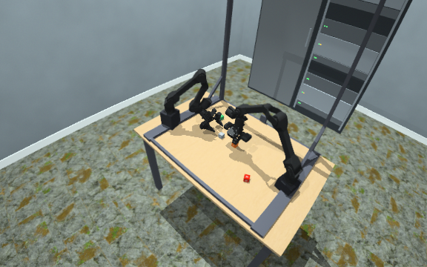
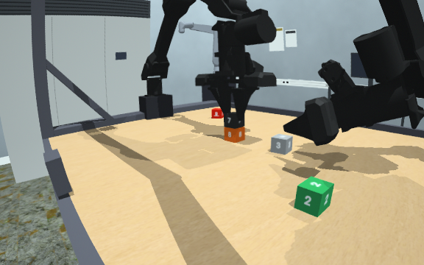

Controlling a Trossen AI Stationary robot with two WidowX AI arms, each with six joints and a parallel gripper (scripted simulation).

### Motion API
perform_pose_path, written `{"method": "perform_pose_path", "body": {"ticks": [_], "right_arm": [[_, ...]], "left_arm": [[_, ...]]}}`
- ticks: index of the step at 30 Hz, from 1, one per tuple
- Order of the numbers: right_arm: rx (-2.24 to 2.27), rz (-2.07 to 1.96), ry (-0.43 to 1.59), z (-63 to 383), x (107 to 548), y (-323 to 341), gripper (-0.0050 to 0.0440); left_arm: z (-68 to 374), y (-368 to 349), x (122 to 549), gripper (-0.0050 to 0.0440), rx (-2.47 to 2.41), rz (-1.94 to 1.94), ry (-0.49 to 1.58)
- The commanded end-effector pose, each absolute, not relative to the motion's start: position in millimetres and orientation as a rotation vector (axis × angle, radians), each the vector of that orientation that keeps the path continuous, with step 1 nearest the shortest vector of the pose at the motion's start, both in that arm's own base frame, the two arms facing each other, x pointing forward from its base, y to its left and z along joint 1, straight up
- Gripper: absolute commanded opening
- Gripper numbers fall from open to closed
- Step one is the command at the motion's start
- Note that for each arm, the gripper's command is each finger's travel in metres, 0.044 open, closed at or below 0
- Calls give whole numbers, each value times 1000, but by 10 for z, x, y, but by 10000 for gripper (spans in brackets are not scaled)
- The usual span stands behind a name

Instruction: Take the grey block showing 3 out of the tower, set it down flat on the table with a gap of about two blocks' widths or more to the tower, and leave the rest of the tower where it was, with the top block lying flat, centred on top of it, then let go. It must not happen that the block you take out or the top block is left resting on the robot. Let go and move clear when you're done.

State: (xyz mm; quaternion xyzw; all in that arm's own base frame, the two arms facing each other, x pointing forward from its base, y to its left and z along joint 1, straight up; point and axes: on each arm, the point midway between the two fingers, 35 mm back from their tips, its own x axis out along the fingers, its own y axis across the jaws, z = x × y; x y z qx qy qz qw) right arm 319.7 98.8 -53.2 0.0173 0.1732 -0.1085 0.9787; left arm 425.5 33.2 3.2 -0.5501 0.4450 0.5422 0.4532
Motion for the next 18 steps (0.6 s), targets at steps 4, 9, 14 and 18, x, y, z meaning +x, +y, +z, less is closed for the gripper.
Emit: {"method": "perform_pose_path", "body": {"ticks": [4,9,14,18], "right_arm": [[49,-220,334,-471,3212,1001,400],[49,-220,334,-471,3212,1001,400],[49,-220,334,-471,3212,1001,400],[49,-220,334,-471,3212,1001,400]], "left_arm": [[174,336,4314,213,-1376,1308,1070],[174,336,4314,213,-1376,1308,1070],[207,340,4342,213,-1380,1302,1065],[282,355,4337,213,-1369,1320,1084]]}}
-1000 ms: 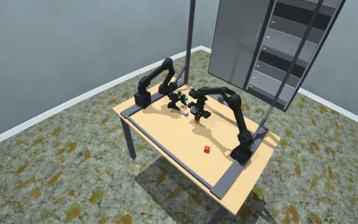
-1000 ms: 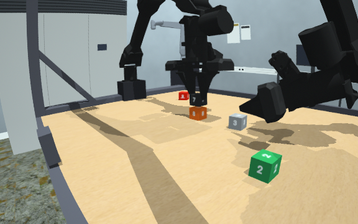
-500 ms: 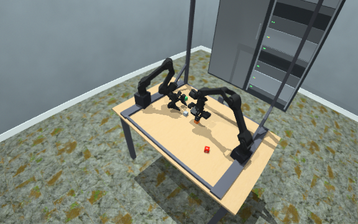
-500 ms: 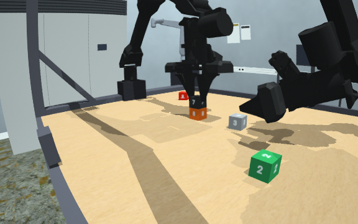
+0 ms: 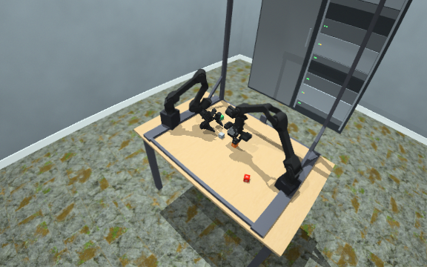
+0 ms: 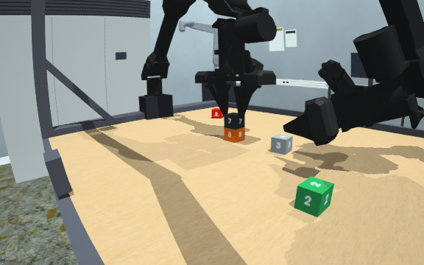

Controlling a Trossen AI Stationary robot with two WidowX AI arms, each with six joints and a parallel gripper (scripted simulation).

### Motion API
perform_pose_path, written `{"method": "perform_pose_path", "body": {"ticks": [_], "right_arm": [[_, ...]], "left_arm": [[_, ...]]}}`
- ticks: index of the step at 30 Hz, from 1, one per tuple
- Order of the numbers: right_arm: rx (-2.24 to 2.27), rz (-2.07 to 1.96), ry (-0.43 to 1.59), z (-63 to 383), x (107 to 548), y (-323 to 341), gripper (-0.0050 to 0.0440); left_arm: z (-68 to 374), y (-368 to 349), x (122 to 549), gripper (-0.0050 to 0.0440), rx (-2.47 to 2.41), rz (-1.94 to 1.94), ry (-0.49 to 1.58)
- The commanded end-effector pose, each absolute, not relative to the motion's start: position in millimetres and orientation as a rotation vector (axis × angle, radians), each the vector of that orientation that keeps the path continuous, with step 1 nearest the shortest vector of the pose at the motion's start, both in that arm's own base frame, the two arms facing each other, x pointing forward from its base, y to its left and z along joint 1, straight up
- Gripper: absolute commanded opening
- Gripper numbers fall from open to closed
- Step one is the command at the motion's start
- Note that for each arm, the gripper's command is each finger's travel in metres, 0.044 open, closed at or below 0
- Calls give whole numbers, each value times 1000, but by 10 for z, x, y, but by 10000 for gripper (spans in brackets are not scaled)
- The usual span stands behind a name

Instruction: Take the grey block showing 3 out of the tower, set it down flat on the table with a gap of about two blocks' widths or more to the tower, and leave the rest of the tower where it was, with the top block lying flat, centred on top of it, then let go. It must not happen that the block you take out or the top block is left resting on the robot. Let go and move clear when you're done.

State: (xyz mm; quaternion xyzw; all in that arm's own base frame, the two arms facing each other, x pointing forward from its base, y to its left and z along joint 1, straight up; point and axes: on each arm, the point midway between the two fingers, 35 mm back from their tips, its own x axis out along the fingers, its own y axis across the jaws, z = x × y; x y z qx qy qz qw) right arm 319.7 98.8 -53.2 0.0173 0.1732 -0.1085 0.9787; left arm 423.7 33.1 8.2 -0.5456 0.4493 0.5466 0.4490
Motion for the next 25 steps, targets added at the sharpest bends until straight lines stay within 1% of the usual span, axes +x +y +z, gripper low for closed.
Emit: {"method": "perform_pose_path", "body": {"ticks": [1,8,10,11,25], "right_arm": [[49,-220,334,-471,3212,1001,400],[49,-220,334,-471,3212,1001,400],[49,-220,334,-471,3212,1001,400],[49,-220,334,-471,3212,1001,400],[49,-220,334,-471,3212,1001,400]], "left_arm": [[286,356,4337,213,-1369,1322,1085],[301,345,4318,381,-1369,1321,1083],[301,345,4318,381,-1369,1321,1083],[301,345,4318,400,-1369,1321,1083],[301,345,4318,400,-1369,1321,1083]]}}
